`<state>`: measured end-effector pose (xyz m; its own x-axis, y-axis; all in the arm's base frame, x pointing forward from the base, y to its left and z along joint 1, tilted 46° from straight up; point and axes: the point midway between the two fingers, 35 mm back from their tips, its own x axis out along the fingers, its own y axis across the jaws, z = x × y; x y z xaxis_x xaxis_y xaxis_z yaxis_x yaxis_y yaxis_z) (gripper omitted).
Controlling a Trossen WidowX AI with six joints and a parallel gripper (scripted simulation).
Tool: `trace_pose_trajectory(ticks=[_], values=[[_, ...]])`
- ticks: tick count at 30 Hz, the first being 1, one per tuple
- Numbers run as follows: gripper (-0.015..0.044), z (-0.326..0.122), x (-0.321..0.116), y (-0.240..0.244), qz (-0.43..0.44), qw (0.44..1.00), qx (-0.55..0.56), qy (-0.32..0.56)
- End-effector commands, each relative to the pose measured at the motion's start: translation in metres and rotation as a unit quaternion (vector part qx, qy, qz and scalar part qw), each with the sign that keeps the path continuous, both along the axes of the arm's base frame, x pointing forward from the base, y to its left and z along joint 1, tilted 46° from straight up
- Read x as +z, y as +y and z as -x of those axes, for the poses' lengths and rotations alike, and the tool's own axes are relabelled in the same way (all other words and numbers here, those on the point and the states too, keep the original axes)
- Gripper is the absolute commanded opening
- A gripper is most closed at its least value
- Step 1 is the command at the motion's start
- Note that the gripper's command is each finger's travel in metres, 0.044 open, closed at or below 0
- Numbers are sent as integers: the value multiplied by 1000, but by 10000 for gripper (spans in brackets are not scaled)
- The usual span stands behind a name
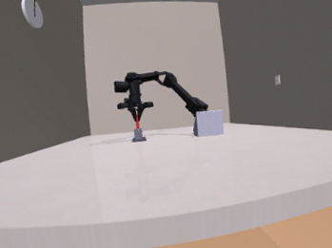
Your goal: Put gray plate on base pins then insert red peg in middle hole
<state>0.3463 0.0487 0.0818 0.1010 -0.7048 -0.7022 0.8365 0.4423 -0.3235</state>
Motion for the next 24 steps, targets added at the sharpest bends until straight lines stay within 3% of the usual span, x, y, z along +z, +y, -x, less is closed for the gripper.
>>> trace_pose_trajectory(ticks=[1,24], values=[[0,0,0,0,0,1000,0,0],[0,0,-2,-1,0,1000,-1,-1]])
